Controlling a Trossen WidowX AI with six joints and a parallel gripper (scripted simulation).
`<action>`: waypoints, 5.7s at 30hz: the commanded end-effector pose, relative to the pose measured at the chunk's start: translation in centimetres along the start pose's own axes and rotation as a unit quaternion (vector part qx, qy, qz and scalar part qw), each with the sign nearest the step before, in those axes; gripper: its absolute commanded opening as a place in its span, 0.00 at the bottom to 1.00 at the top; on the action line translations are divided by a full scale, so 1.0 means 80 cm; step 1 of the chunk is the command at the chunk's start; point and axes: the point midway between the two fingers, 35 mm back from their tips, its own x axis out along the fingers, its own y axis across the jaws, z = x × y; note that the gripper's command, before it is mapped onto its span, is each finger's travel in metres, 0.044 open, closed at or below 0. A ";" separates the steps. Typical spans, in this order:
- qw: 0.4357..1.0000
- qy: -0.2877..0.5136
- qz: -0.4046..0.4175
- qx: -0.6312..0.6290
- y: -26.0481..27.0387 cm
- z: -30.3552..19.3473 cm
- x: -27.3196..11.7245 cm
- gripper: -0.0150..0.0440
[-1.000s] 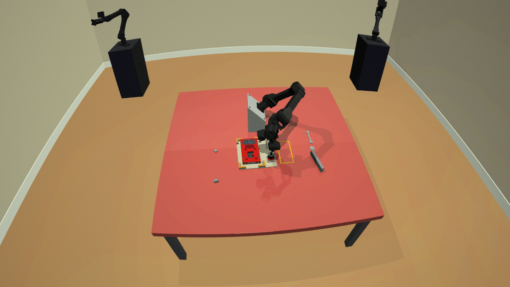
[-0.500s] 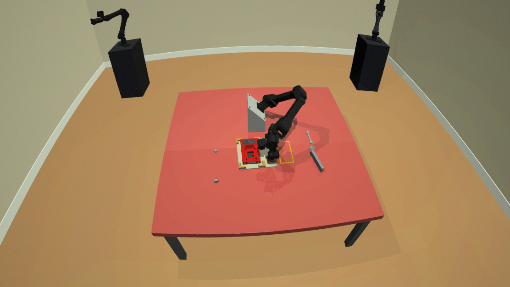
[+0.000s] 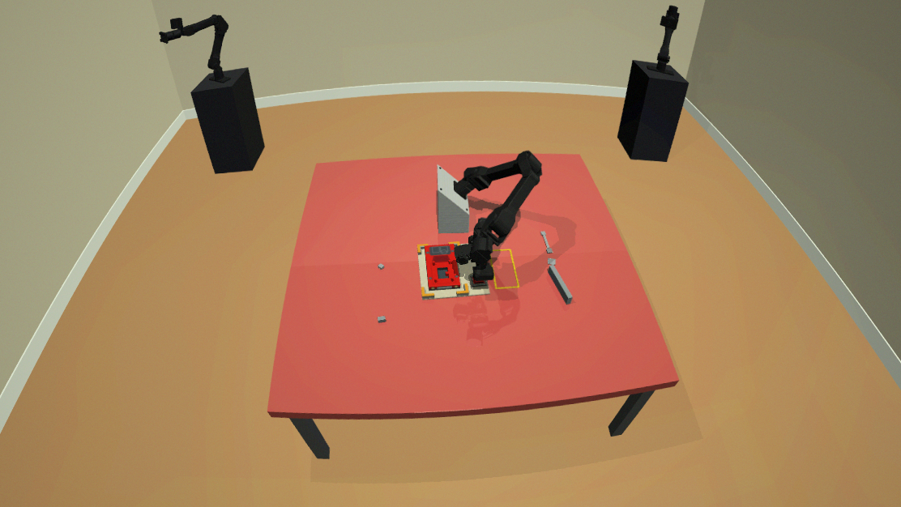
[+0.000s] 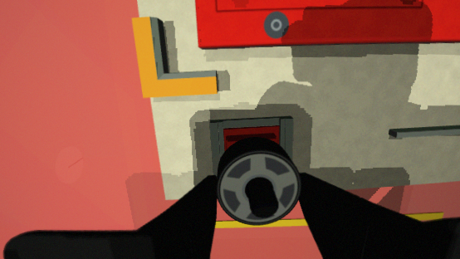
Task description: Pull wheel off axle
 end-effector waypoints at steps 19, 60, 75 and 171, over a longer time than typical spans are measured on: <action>1.000 0.000 0.000 0.000 0.001 0.000 -0.009 0.25; 1.000 0.000 0.001 0.002 0.001 0.001 -0.025 0.25; 1.000 0.000 0.001 0.003 0.001 0.001 -0.032 0.25; 1.000 0.002 0.000 0.006 -0.071 -0.119 -0.057 0.25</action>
